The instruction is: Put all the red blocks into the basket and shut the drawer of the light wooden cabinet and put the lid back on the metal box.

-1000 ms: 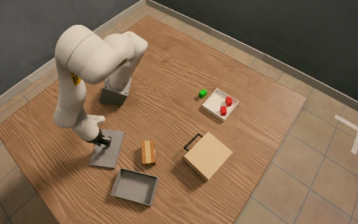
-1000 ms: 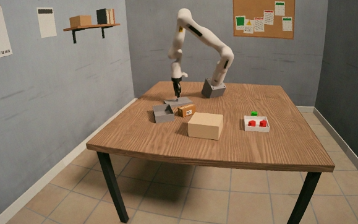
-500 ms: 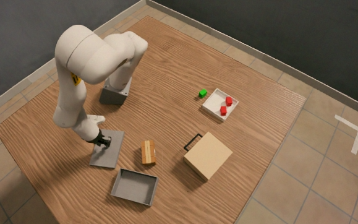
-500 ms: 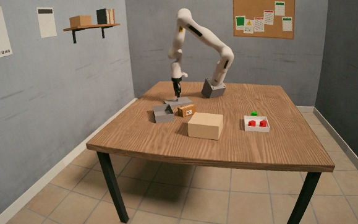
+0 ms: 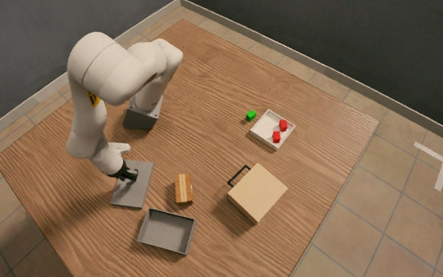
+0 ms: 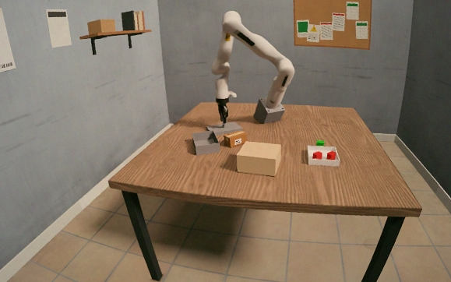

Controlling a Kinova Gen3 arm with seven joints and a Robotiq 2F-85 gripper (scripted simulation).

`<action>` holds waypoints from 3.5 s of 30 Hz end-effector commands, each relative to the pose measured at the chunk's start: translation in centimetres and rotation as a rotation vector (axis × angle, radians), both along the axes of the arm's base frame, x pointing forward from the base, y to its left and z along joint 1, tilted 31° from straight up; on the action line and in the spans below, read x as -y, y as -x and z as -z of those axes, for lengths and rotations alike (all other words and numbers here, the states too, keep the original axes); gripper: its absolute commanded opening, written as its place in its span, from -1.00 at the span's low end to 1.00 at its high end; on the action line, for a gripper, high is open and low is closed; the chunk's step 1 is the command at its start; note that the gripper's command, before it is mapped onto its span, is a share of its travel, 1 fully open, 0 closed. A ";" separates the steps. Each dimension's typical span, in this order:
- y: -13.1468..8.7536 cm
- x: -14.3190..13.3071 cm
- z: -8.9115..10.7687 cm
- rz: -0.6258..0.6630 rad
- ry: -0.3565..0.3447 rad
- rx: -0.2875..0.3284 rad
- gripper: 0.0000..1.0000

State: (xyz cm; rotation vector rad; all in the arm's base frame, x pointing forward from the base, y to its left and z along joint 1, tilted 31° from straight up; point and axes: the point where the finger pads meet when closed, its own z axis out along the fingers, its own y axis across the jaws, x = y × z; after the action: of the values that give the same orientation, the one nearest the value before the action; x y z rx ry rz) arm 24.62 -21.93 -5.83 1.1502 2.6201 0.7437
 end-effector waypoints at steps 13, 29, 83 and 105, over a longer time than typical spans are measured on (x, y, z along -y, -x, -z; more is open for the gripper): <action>-0.4 -0.5 1.1 -0.004 0.001 -0.002 -0.05; -0.8 -0.8 2.0 -0.004 0.003 -0.001 -0.05; -0.9 -0.8 2.2 -0.004 0.005 0.000 -0.05; -0.9 -0.8 2.2 -0.004 0.005 0.000 -0.80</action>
State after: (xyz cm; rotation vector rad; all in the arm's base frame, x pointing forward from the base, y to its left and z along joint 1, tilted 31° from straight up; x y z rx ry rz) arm 25.41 -20.99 -7.83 1.1513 2.6199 0.7454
